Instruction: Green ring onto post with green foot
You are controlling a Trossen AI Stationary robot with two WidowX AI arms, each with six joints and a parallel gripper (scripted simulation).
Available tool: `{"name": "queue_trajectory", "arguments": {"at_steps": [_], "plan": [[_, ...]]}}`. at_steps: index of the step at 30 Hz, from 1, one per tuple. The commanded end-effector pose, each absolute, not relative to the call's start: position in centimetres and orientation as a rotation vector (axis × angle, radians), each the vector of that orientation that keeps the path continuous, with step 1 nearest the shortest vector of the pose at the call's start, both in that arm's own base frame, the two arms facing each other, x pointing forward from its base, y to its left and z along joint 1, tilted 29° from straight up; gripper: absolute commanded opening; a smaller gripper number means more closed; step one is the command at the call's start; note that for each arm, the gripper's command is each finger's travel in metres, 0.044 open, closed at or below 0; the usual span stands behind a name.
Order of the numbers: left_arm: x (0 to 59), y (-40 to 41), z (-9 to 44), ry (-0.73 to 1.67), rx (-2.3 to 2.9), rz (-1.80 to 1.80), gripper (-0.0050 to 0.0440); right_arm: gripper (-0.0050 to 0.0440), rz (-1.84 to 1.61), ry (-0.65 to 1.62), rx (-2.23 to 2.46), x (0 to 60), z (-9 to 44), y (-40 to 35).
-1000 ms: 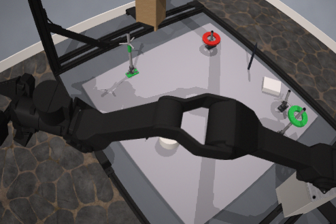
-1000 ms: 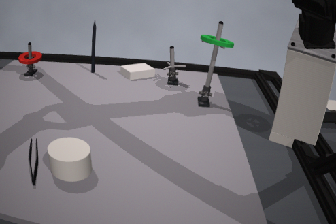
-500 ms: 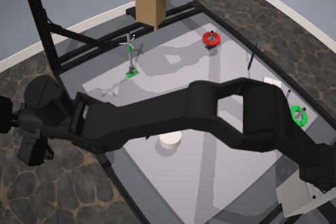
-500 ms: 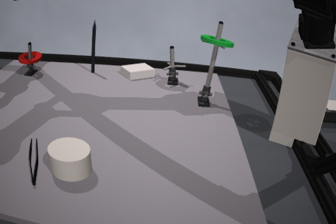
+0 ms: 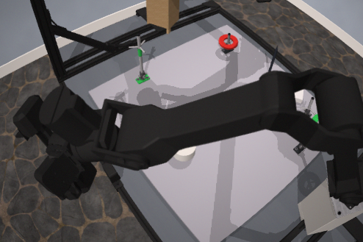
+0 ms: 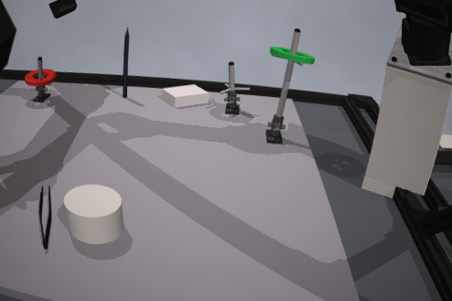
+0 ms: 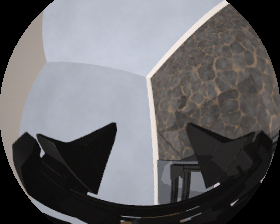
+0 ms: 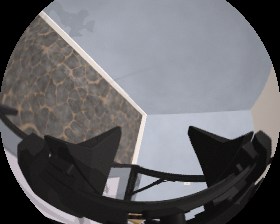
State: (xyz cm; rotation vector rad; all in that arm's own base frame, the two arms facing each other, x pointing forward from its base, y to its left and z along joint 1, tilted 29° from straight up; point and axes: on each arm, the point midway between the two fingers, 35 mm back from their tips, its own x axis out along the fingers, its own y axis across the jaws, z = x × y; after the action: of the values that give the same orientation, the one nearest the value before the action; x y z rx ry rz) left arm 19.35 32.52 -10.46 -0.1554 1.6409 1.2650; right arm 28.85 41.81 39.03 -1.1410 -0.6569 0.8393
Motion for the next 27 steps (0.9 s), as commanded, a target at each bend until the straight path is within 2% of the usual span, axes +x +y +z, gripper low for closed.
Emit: {"name": "queue_trajectory", "arguments": {"at_steps": [1,3,7,16,18,20,27], "plan": [[23.7,29.7,-9.7,1.474,-0.154,1.193,0.04,0.04,0.955,-0.458,-0.99,26.8,36.6,40.0],[23.7,29.7,-9.7,1.474,-0.154,1.193,0.04,0.04,0.955,-0.458,-0.99,26.8,36.6,40.0],[28.2,25.7,-8.9,1.305,-0.16,1.078,0.04,0.04,1.046,-0.219,-0.818,24.6,33.6,37.8],[34.2,17.1,-6.9,1.051,-0.198,0.826,0.04,0.04,1.092,0.212,-0.53,20.6,28.0,33.4],[35.1,15.0,-6.3,1.001,-0.21,0.762,0.04,0.04,1.084,0.308,-0.468,19.7,26.8,32.3],[35.1,15.0,-6.3,1.001,-0.21,0.762,0.04,0.04,1.084,0.308,-0.468,19.7,26.8,32.3],[37.4,5.7,-3.5,0.817,-0.271,0.472,0.04,0.04,0.974,0.694,-0.219,15.8,21.4,27.3]]}}
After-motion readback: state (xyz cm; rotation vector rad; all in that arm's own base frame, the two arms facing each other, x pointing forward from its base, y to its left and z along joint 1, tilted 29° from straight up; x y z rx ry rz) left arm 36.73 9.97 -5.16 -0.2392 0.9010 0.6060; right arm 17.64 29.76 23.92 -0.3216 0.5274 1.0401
